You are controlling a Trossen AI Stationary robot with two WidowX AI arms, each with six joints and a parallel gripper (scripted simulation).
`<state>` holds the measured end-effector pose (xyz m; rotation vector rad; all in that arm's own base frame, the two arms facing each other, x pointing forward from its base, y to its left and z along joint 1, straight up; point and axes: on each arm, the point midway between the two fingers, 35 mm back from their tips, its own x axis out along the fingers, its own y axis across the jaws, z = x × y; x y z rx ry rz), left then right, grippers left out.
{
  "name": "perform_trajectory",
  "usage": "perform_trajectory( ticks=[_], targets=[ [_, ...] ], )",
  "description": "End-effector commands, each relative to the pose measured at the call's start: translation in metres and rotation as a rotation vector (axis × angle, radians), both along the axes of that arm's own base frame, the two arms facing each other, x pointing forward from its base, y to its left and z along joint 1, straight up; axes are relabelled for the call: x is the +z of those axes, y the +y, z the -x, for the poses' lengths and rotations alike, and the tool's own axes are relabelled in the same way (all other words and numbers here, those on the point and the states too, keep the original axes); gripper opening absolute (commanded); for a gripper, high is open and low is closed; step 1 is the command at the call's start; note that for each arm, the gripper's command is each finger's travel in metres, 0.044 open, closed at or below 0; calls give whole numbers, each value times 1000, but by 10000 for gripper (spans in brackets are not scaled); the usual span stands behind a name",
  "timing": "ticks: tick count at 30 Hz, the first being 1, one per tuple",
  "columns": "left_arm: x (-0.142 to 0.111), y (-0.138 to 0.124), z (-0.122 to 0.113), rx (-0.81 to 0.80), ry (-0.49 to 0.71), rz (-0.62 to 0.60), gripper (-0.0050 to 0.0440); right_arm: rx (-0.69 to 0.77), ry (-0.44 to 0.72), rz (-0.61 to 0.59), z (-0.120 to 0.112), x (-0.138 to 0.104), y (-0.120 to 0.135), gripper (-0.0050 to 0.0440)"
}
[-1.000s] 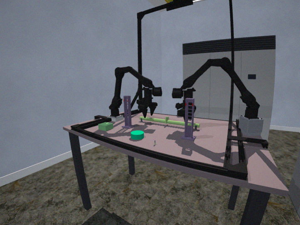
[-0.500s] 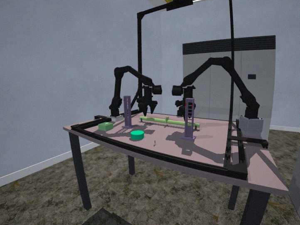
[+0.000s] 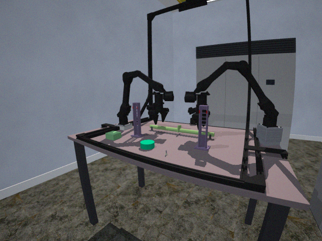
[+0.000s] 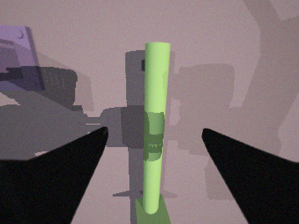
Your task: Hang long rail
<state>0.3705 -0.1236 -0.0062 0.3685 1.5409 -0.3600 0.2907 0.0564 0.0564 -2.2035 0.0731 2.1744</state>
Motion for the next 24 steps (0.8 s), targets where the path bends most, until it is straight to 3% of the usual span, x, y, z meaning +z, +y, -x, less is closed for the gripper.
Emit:
perform_trajectory(
  ticks=[1, 24],
  targets=[
    [1, 0, 0, 1, -1, 0, 440, 0, 1, 0, 0, 1, 0, 440],
    [-21, 1, 1, 1, -1, 0, 440, 1, 8, -1, -1, -22, 1, 440]
  ],
)
